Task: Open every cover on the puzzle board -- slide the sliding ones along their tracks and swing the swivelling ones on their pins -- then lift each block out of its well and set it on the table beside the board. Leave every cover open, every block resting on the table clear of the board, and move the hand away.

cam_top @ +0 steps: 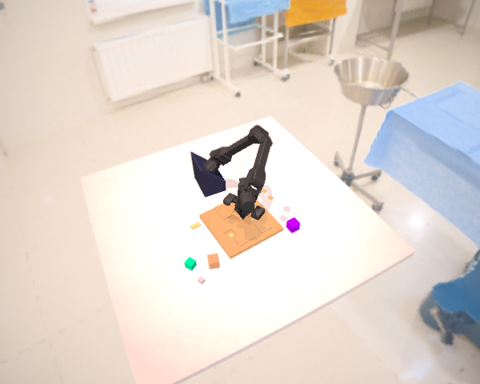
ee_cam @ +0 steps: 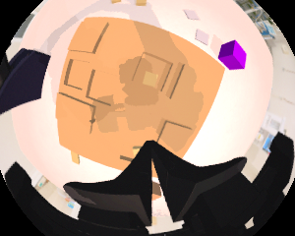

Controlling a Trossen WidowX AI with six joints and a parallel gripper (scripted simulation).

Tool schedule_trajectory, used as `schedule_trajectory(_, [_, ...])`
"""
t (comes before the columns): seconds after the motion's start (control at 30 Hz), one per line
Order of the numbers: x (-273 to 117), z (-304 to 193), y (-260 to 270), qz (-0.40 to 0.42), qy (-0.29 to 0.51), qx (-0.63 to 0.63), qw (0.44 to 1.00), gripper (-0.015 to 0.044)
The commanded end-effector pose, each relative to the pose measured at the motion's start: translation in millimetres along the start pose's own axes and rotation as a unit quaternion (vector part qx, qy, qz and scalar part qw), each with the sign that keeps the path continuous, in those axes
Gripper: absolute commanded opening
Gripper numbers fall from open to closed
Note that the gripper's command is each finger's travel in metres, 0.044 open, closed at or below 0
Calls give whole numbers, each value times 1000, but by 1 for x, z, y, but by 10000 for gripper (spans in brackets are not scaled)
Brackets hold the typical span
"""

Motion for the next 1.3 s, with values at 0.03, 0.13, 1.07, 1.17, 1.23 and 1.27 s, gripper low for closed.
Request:
schedule_trajectory(0.03, [2, -26, 9, -6, -7, -9, 1000, 0])
schedule_trajectory(0.13, [4, -43, 16, -10, -12, -13, 1000, 0])
schedule_trajectory(1.07, [55, -68, 25, 0, -25, 670, 742, 0])
schedule_trajectory(1.17, [57, -68, 24, 1, -25, 693, 721, 0])
schedule_trajectory(1.23, [57, -68, 24, 1, -25, 693, 721, 0])
schedule_trajectory(1.27, [57, -68, 24, 1, -25, 693, 721, 0])
Point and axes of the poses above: the point midway between the two fingers, 35 mm back from their tips, its own x axis out along the fingers, its own y axis across the jaws, z = x × y, the point moved 2 cm from there along -x, back along the fingers
